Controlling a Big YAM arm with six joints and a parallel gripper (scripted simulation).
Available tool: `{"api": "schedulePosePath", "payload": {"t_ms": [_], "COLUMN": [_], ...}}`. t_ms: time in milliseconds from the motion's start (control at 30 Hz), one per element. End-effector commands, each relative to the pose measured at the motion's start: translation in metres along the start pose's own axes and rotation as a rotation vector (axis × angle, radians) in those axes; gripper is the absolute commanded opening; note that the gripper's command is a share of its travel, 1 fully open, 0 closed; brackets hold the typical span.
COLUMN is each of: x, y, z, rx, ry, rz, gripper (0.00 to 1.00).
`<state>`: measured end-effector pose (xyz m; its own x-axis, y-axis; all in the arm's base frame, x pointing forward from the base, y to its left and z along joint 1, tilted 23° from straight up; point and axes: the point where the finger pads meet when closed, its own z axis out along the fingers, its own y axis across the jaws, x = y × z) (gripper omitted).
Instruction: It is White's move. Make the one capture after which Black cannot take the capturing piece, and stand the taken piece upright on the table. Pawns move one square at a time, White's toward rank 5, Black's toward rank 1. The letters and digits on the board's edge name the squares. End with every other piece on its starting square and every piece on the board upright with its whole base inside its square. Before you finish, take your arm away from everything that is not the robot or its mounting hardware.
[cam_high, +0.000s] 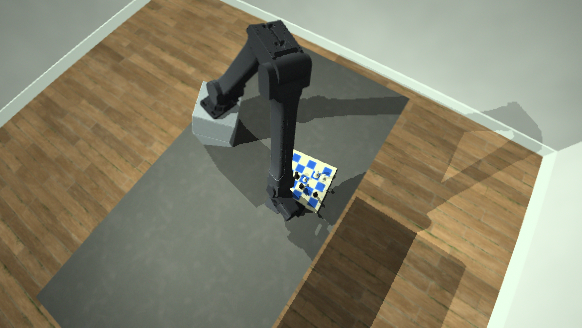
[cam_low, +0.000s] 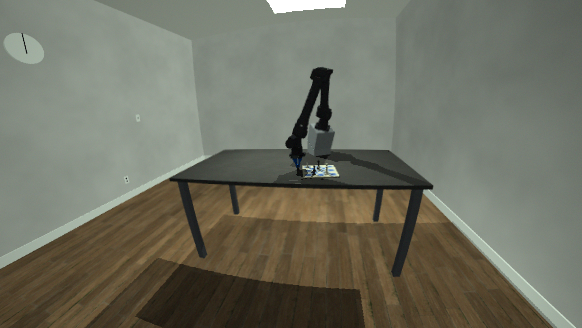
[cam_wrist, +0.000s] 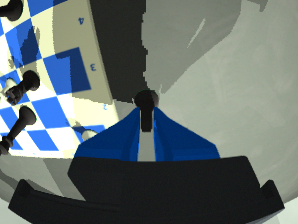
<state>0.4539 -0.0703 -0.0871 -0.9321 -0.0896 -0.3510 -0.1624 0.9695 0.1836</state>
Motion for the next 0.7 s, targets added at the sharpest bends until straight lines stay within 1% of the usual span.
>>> {"api": "schedulePosePath", "payload": {"t_ms": [0, 33, 67, 133, 167, 233, 267, 667], "x": [-0.0132, -0.0131, -0.0131, -0.0131, -0.0131, -0.0132, -0.0132, -0.0136], "y": [-0.0056, -0.0056, -0.0056, -0.0056, -0.0056, -0.0056, -0.0056, -0.0057], "z": [-0.0026, -0.0026, -0.0026, -0.0026, -0.0026, -0.0026, -0.0026, -0.0044], "rx": [0.013, 0.013, 0.013, 0.013, 0.013, 0.013, 0.013, 0.013], "ry": [-0.029, -0.029, -0.029, -0.029, -0.029, -0.029, -0.029, -0.03], "rz": [0.001, 0.001, 0.001, 0.0, 0.0, 0.0, 0.0, 0.0], "gripper": [0.15, 0.15, 0.22, 0.22, 0.29, 0.29, 0.36, 0.36]}}
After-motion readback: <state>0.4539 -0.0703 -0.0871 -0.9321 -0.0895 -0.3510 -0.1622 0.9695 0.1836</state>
